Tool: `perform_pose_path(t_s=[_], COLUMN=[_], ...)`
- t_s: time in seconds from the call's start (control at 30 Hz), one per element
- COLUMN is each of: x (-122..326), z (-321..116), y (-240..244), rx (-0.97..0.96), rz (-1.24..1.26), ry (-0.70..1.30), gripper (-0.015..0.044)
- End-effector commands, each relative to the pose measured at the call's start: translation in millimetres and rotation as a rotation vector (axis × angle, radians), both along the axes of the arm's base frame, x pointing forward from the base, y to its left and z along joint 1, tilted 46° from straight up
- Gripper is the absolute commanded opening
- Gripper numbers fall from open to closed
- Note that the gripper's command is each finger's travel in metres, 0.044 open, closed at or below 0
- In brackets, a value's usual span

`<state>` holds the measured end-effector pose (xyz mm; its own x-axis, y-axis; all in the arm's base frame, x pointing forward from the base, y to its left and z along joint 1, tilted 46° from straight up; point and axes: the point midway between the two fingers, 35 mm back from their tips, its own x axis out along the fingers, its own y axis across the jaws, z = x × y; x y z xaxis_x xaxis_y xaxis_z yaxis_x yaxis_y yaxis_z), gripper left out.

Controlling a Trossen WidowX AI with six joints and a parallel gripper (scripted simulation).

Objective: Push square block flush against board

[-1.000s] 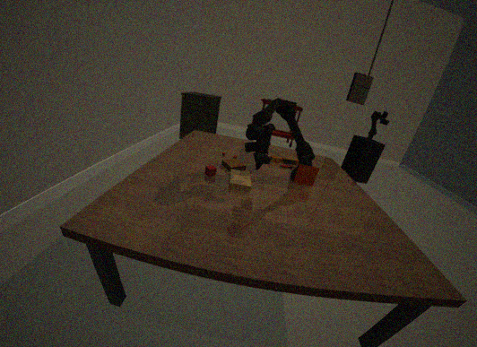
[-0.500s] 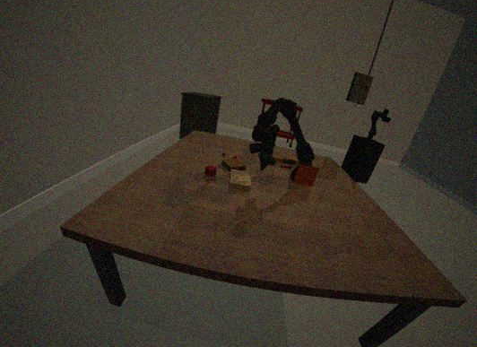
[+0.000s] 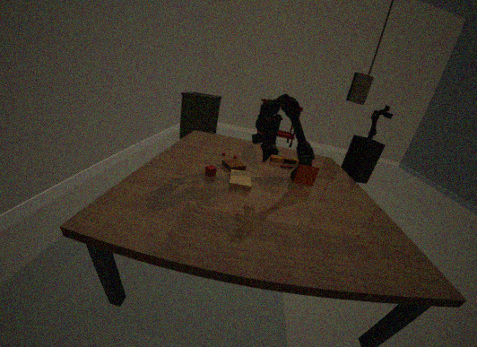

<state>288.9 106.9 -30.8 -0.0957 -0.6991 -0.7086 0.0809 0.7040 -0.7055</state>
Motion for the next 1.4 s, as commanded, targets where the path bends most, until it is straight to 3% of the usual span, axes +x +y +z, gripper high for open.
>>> perform_pose_path(t_s=[0.0,0.9,1.37], x=[1,2,139], z=[2,1,-35], y=[2,1,-48], rx=[0.003,0.001,0.006], rz=[-0.008,-0.002,-0.004], ry=[-0.003,0.001,-0.013], gripper=[0.0,0.0,0.0])
